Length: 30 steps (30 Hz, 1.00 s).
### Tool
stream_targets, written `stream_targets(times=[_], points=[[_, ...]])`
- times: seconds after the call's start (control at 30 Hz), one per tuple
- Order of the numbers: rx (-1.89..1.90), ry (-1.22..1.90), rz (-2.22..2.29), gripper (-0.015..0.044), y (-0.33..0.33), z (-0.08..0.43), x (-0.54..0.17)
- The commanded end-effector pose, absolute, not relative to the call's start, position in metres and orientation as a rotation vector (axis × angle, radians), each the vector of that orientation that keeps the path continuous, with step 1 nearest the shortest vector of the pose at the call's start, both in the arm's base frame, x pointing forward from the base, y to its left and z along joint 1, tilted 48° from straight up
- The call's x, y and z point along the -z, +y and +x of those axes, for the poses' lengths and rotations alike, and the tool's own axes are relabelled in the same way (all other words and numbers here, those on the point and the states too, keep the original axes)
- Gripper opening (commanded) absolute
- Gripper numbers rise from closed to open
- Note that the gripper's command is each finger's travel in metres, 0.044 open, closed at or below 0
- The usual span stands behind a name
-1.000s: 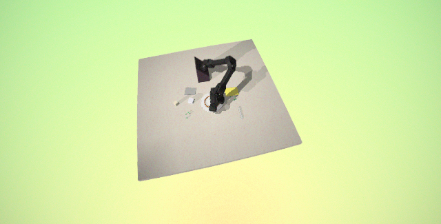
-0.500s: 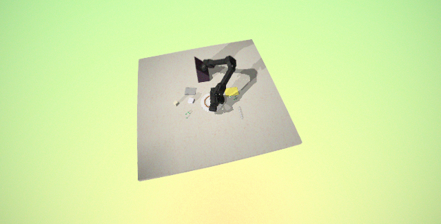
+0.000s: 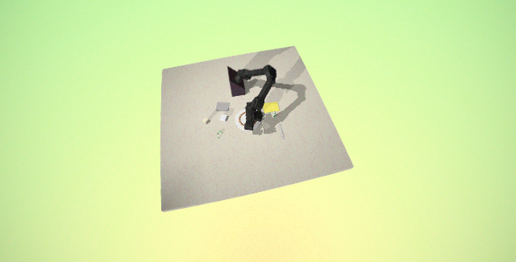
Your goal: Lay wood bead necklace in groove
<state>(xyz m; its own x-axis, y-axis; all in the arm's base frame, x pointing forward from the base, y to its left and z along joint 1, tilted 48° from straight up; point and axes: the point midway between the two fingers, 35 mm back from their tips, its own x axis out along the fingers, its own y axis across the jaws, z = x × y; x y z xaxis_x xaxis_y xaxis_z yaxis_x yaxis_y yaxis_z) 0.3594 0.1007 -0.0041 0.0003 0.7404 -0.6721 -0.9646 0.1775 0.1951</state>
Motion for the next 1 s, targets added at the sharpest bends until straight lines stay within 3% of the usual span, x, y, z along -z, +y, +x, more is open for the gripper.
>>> stream_targets(times=[0.0,0.47,0.97], points=[[-1.387,0.757,-0.368,0.0,0.0988,0.3613,0.0027],[-1.387,0.757,-0.368,0.0,0.1042,0.3673,0.0083],[-1.387,0.757,-0.369,0.0394,0.0987,0.3673,0.0035]])
